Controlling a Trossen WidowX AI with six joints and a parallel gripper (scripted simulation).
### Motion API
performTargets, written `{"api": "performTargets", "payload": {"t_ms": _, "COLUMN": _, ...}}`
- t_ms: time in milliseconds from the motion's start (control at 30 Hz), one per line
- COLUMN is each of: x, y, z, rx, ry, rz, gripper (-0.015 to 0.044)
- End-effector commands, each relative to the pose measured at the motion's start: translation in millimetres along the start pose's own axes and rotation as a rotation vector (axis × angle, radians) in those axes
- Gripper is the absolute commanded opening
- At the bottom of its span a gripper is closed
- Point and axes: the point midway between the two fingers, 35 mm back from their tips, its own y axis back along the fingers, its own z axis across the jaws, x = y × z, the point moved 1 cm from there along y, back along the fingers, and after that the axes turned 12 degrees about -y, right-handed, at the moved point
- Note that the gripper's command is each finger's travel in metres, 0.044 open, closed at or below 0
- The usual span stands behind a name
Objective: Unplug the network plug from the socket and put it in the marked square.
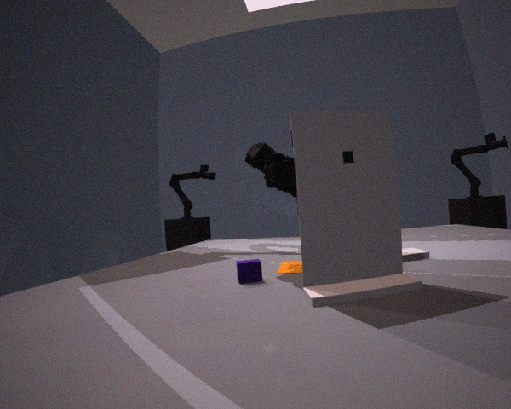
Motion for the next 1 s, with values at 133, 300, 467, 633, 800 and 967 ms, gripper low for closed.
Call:
{"api": "performTargets", "payload": {"t_ms": 133, "x": 2, "y": 4, "z": -2, "rx": 0.003, "ry": 0.002, "rz": 0.008, "gripper": 0.0}}
{"api": "performTargets", "payload": {"t_ms": 300, "x": 1, "y": 7, "z": -2, "rx": 0.003, "ry": 0.002, "rz": 0.008, "gripper": 0.0}}
{"api": "performTargets", "payload": {"t_ms": 467, "x": 1, "y": 9, "z": -2, "rx": 0.003, "ry": 0.002, "rz": 0.008, "gripper": 0.0}}
{"api": "performTargets", "payload": {"t_ms": 633, "x": 1, "y": 11, "z": -2, "rx": 0.004, "ry": 0.002, "rz": 0.008, "gripper": 0.0}}
{"api": "performTargets", "payload": {"t_ms": 800, "x": 0, "y": 13, "z": -2, "rx": 0.004, "ry": 0.002, "rz": 0.008, "gripper": 0.0}}
{"api": "performTargets", "payload": {"t_ms": 967, "x": 0, "y": 16, "z": -2, "rx": 0.004, "ry": 0.002, "rz": 0.008, "gripper": 0.0}}
